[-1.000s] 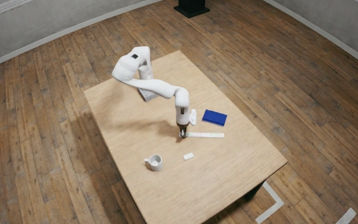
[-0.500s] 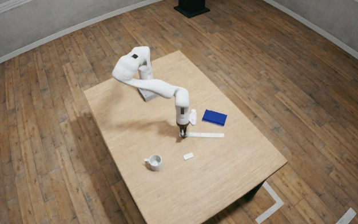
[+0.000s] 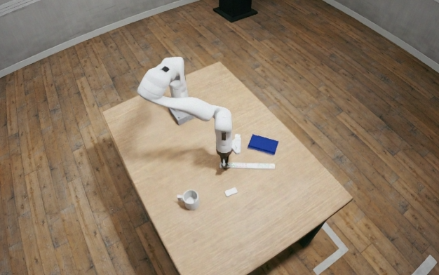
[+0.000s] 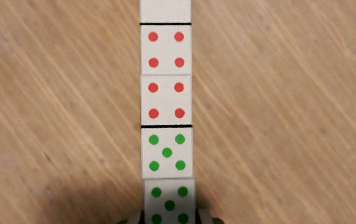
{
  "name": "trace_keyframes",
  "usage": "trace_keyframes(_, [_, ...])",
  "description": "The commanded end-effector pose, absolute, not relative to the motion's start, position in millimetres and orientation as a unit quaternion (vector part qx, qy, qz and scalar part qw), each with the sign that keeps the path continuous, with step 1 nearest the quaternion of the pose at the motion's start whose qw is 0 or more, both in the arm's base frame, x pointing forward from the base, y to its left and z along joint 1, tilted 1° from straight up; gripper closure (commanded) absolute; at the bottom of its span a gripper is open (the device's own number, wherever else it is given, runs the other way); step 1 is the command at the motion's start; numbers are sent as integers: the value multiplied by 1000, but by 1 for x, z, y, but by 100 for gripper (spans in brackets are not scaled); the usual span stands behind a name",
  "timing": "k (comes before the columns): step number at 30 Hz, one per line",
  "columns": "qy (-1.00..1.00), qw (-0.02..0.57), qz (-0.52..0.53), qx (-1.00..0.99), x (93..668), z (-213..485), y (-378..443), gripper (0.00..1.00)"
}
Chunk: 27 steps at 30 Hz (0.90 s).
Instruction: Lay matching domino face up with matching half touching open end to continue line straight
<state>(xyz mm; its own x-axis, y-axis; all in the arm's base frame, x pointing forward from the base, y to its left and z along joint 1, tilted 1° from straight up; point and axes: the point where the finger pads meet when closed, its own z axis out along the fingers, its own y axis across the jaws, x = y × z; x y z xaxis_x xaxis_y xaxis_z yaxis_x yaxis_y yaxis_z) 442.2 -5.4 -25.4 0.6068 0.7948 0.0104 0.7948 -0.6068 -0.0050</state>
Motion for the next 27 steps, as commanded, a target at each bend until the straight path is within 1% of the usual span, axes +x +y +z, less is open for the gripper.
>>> trace_keyframes(1, [-442,5,1,-897,438,-27,-5,51])
trace_keyframes(20, [-440,6,1,-898,439,-26,-5,51])
trace_keyframes(27, [-446,7,0,-895,447,-3,6,51])
